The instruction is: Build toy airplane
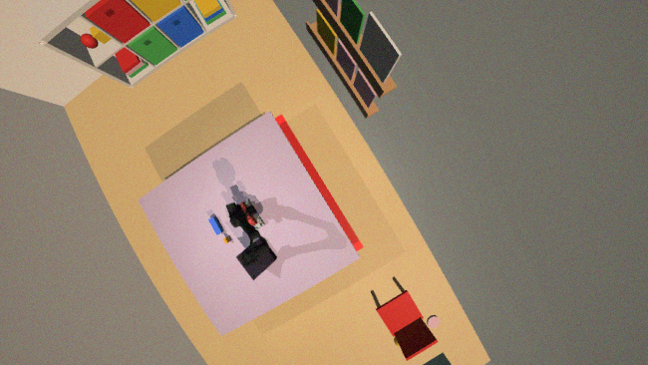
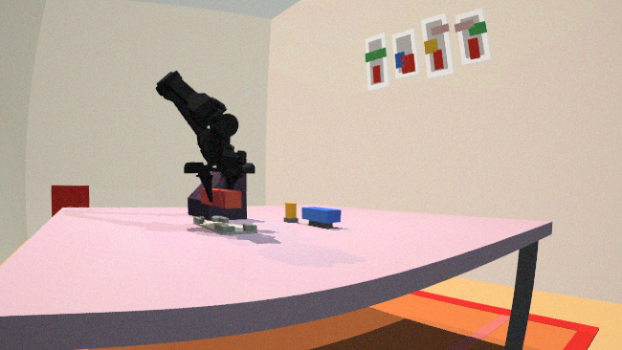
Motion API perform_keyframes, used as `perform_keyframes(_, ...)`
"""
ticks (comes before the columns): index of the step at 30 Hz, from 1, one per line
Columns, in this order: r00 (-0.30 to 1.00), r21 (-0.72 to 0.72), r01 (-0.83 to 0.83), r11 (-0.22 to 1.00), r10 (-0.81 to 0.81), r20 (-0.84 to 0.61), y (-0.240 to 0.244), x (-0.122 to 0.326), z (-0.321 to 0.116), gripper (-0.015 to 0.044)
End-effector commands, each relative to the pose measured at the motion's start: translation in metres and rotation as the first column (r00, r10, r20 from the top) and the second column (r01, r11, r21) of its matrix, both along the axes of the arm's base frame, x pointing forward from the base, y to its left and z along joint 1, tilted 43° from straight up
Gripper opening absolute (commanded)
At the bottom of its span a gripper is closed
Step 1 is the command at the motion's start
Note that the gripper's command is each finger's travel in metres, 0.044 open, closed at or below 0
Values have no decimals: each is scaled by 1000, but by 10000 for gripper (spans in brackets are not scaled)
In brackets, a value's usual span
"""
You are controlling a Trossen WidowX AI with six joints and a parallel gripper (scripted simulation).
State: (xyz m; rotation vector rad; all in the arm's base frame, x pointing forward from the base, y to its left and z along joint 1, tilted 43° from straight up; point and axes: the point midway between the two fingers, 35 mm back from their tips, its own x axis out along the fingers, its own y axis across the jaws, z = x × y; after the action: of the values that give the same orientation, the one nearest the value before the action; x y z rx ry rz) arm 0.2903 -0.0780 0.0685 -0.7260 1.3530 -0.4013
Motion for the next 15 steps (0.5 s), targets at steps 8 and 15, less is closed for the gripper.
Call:
perform_keyframes(8,1000,-6,-3,1000,3,-2,-1,0,0,196)
perform_keyframes(15,1000,-5,-3,1000,3,-2,-5,2,-5,196)
